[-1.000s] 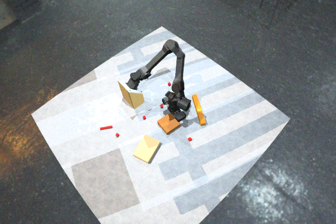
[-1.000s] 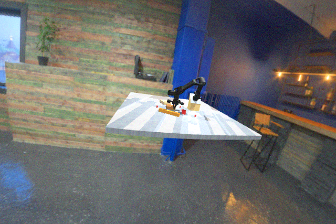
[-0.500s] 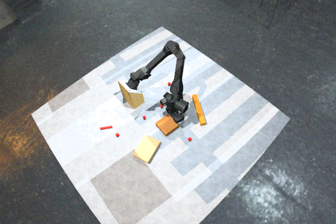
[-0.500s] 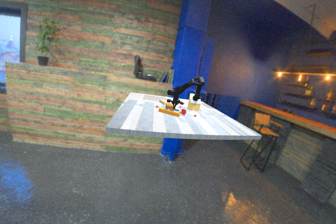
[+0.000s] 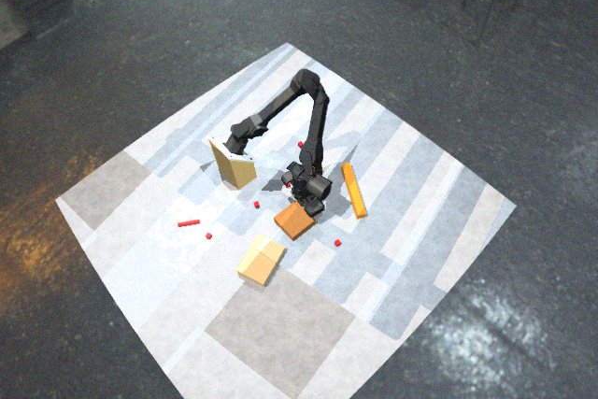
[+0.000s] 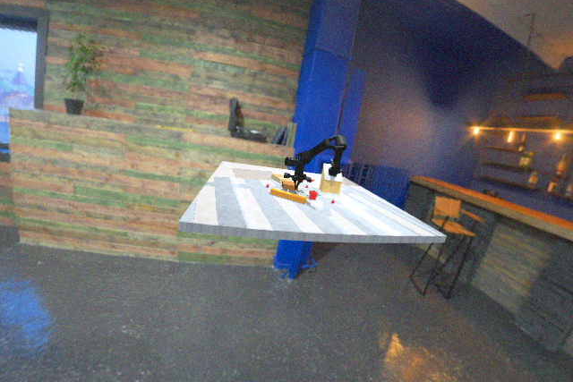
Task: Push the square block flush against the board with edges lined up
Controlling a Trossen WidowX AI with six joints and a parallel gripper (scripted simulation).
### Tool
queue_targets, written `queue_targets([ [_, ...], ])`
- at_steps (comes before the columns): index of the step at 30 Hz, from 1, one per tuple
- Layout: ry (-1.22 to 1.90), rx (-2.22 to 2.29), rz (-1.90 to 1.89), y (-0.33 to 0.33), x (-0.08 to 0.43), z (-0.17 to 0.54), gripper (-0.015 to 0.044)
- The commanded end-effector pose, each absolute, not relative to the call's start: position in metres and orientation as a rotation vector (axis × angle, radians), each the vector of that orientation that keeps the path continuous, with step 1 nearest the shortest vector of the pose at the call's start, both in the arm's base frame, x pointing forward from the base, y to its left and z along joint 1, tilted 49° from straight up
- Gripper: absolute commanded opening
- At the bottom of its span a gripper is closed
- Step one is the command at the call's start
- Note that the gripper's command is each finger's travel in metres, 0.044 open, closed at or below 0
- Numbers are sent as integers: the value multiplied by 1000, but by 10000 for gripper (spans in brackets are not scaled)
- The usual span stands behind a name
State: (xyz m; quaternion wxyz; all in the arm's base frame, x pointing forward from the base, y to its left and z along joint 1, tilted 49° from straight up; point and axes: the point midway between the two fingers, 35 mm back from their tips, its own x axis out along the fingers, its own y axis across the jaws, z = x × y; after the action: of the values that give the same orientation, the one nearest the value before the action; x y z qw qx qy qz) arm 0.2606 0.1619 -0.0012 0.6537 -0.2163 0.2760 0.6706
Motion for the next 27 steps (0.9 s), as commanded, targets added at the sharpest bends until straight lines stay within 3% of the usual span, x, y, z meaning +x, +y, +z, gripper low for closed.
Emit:
queue_targets([
  [1,645,-489,1525,158,258,-10,0],
  [27,646,-490,1524,154,262,-15,0],
])
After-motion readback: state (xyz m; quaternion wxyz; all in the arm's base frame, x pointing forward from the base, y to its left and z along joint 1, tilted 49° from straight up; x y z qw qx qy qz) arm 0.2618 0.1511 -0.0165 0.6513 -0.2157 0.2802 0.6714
